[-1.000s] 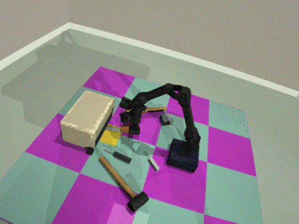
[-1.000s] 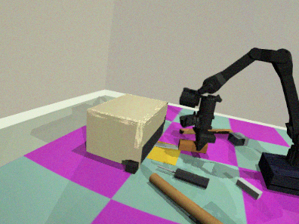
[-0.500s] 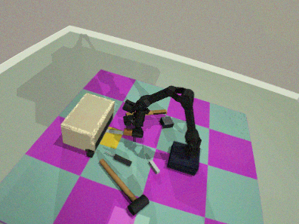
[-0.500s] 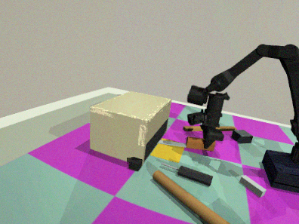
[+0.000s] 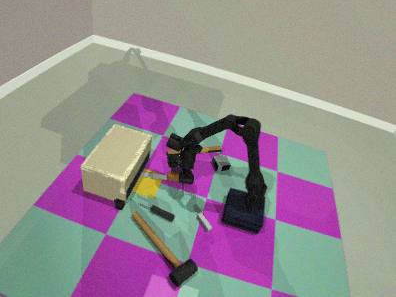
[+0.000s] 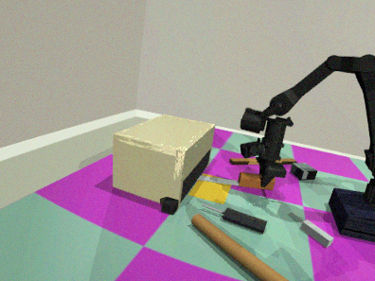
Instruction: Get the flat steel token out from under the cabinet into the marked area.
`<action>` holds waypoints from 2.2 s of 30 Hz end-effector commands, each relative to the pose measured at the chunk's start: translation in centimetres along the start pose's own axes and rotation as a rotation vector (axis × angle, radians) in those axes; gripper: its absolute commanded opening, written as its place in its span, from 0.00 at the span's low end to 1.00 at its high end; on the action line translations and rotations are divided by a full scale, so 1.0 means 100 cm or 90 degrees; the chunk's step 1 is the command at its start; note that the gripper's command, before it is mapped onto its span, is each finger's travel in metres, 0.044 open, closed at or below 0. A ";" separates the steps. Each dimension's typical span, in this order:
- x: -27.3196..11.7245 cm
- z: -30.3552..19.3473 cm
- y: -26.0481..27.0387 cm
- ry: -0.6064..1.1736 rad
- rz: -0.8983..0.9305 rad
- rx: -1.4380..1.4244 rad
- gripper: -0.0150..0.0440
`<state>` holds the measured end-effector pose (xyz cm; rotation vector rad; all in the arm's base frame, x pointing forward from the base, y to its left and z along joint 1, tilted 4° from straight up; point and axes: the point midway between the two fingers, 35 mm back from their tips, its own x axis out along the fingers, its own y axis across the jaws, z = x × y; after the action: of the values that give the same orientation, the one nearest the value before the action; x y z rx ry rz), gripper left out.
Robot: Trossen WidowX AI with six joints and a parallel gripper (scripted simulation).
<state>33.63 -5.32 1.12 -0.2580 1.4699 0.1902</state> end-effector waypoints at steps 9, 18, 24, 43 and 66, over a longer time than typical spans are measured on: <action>0.001 -0.016 -0.001 0.001 0.000 -0.003 0.25; 0.001 -0.027 -0.001 0.002 0.000 -0.003 0.25; 0.001 -0.035 -0.001 0.002 0.000 -0.003 0.25; 0.001 -0.059 -0.002 0.004 0.000 -0.003 0.25; 0.002 -0.091 -0.003 0.005 0.000 -0.003 0.25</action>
<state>25.64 -8.03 0.37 -0.2593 1.4759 0.1903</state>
